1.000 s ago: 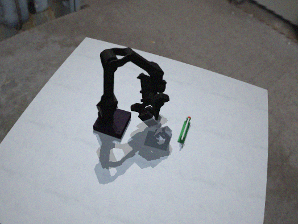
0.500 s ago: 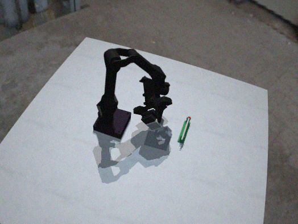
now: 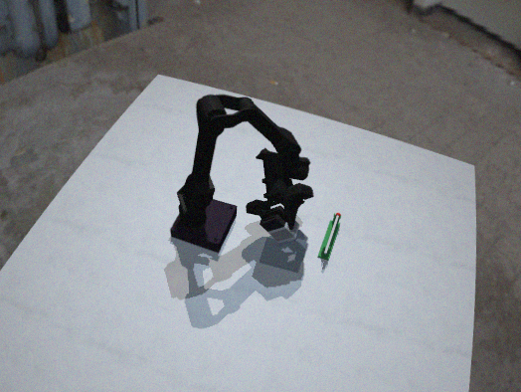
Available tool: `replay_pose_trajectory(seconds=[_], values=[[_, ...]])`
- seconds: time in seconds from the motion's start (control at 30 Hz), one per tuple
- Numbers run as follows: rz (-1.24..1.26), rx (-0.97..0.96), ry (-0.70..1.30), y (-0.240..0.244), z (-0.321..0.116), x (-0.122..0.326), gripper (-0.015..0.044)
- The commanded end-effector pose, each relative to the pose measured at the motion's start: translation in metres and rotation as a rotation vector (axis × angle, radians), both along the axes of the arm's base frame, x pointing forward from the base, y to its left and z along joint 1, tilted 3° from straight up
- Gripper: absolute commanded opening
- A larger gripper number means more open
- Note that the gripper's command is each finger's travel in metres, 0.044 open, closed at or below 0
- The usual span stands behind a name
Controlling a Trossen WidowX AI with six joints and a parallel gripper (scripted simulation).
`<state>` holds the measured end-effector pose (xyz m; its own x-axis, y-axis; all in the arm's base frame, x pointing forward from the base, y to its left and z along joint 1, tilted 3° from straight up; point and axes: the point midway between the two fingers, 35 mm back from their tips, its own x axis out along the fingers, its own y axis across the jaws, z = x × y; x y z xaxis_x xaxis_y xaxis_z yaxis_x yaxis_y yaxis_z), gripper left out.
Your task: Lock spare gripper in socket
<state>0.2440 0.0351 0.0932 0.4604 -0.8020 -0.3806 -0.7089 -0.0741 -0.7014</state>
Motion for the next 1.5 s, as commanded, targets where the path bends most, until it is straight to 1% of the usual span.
replay_pose_trajectory(seconds=[0.0,0.3,0.7,1.27,1.47], values=[[0.006,-0.010,-0.010,0.000,-0.001,0.006,0.0000],[0.006,-0.009,-0.011,0.001,-0.009,0.014,0.0000],[0.003,-0.007,0.006,0.001,-0.009,0.009,0.0000],[0.003,-0.007,0.006,0.001,-0.009,0.009,0.0440],[0.004,-0.009,0.008,0.000,-0.003,0.003,0.0440]])
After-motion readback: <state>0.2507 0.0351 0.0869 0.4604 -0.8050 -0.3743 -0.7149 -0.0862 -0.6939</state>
